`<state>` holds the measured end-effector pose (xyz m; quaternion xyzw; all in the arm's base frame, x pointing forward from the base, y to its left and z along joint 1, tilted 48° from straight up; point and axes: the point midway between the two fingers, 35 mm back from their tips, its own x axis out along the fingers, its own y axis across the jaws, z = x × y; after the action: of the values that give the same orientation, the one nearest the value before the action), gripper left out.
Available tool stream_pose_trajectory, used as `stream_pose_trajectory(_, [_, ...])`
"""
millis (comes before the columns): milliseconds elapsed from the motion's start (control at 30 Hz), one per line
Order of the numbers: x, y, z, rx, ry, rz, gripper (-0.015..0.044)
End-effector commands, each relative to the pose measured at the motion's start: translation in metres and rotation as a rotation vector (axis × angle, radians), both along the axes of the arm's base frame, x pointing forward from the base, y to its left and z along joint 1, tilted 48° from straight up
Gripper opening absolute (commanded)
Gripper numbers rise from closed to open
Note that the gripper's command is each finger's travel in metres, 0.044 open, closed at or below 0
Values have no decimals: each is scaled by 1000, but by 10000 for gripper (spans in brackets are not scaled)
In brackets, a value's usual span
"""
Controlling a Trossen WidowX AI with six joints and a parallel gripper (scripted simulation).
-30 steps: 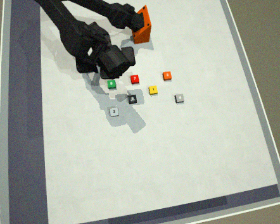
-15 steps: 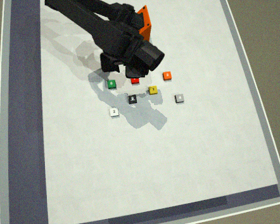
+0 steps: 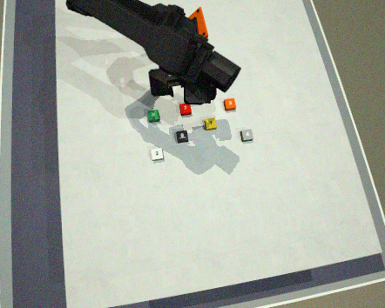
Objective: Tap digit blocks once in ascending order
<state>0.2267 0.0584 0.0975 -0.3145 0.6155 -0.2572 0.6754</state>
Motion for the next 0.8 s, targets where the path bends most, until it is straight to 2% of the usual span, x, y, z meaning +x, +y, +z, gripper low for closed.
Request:
stream_pose_trajectory(0, [-1,1,-2,2,3,-4,400])
stream_pose_trajectory(233, [4,5,-5,2,3,-4,400])
stream_pose_trajectory(467, [46,50,-47,6,-1,-4,400])
stream_pose_trajectory(767, [47,51,-49,6,-1,-4,400])
